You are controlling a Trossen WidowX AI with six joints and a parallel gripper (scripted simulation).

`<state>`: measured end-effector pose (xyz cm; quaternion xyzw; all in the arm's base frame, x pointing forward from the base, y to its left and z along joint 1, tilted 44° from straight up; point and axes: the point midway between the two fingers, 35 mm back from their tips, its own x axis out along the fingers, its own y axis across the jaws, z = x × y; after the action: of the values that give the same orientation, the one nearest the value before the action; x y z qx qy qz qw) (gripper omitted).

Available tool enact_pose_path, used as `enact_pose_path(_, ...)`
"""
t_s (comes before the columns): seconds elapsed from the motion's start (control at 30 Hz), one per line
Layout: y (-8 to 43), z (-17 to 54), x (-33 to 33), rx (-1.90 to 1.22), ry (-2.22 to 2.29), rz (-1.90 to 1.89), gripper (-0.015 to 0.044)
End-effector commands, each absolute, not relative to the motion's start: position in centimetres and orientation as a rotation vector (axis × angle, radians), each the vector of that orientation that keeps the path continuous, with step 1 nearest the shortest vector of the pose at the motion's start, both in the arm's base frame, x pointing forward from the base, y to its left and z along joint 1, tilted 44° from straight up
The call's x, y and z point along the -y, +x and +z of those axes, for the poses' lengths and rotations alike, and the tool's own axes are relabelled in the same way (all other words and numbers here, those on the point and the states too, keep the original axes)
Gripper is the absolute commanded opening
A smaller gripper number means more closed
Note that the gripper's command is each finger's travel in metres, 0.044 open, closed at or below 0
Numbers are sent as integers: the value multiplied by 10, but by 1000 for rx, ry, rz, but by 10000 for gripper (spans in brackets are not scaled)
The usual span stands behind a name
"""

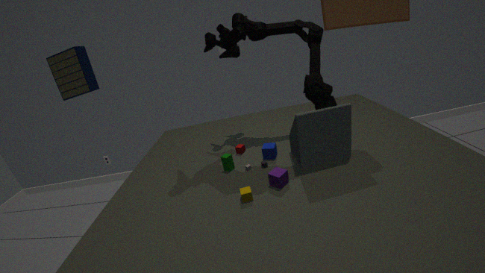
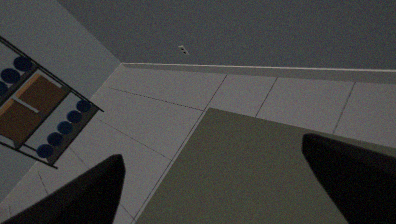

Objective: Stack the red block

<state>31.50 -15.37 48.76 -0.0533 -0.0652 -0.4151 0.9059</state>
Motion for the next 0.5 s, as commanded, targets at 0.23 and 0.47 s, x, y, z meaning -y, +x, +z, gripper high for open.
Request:
enact_pose_path(0.23,369,295,180,-476,-34,-925,440)
enact_pose_path(0.47,348,185,185,-863,-14,-1012,440)
